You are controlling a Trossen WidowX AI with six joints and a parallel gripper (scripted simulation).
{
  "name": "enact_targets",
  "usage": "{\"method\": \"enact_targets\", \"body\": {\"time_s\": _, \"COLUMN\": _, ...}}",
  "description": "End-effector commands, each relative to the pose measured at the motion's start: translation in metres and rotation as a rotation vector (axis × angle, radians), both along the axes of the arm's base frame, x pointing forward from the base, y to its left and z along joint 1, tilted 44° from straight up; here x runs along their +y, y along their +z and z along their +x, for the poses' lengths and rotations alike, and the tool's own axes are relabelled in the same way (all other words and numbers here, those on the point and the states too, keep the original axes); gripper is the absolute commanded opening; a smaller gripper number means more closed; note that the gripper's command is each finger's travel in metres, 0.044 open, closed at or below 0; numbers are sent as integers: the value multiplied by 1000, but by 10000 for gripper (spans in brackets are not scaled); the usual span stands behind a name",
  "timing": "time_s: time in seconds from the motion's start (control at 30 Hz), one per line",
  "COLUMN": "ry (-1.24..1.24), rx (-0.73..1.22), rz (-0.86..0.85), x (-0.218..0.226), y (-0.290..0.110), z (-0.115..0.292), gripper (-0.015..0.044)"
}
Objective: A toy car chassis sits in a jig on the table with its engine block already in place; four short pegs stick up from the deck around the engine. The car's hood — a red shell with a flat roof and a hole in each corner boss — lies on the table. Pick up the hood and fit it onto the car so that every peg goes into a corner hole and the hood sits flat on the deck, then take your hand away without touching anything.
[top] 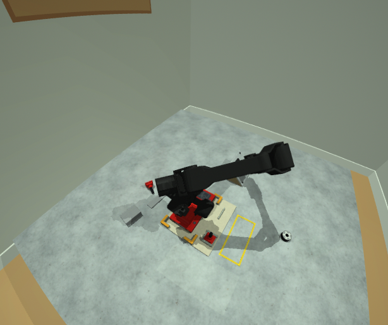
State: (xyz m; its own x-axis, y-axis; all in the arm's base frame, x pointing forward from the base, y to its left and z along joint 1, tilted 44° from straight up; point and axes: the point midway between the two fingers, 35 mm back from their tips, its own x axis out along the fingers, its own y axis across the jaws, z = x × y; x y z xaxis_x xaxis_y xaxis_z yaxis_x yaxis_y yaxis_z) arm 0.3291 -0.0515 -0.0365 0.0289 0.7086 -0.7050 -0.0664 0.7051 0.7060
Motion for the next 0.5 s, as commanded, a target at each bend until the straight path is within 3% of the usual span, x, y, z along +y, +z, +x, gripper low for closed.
{"method": "enact_targets", "body": {"time_s": 0.0, "ry": 4, "rx": 3, "rz": 4, "x": 3, "y": -2, "z": 0, "gripper": 0}}
{"method": "enact_targets", "body": {"time_s": 0.47, "ry": 3, "rx": 2, "rz": 2, "x": -1, "y": 2, "z": 0, "gripper": 0}}
